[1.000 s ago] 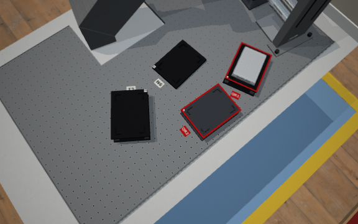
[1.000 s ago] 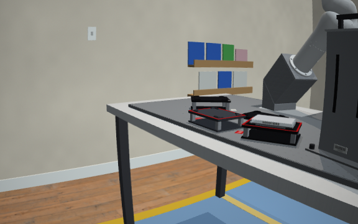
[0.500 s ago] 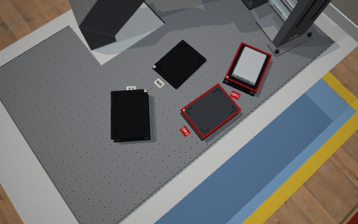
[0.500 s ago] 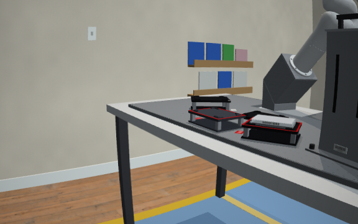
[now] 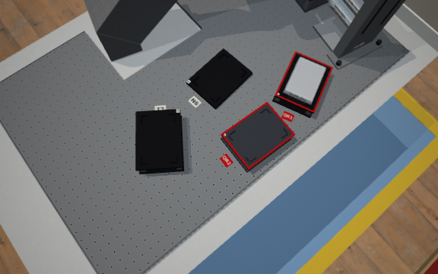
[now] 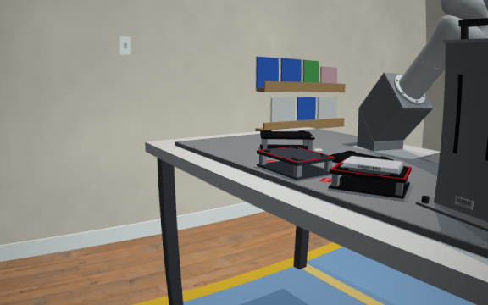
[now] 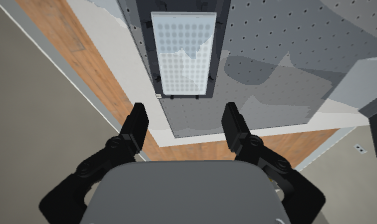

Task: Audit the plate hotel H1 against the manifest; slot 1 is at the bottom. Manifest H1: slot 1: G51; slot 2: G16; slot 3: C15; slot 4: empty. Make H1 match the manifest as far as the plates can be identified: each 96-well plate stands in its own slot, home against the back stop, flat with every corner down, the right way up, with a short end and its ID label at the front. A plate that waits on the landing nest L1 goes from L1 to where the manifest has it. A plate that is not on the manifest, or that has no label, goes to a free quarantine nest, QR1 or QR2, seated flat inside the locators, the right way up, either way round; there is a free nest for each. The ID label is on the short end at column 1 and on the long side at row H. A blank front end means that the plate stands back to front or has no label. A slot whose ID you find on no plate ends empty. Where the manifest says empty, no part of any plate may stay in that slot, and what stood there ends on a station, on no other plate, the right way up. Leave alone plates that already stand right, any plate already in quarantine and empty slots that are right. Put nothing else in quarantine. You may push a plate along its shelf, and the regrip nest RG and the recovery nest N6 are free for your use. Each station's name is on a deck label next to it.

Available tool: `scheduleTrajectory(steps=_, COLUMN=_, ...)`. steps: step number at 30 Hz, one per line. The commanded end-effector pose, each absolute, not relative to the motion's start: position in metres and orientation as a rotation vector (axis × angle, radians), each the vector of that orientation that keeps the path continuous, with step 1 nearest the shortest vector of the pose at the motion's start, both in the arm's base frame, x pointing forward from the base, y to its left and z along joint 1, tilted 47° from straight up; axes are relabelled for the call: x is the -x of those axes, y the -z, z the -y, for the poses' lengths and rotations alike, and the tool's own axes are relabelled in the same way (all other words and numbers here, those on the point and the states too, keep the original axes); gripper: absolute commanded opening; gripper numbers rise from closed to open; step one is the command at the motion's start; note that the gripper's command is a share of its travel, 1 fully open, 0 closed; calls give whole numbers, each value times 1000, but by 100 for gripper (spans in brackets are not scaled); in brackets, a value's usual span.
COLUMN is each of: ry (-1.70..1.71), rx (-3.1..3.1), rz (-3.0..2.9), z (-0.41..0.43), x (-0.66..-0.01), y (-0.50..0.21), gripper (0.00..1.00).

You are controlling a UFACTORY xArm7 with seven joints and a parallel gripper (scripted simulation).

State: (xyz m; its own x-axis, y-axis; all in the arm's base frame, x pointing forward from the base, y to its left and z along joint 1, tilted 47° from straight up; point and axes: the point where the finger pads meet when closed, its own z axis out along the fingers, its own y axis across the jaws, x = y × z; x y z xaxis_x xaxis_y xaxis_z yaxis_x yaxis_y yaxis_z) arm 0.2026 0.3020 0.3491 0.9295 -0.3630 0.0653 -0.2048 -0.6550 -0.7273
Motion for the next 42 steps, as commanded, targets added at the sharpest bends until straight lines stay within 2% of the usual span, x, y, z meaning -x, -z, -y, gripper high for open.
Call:
scheduleTrajectory(steps=1, ry=264, rx=2299, rz=-399, z=-307, x=-205, y=-347, gripper=100)
scheduleTrajectory(steps=42, ry=264, rx=2299, rz=-400, z=-337, x=-219, y=-316, gripper=100)
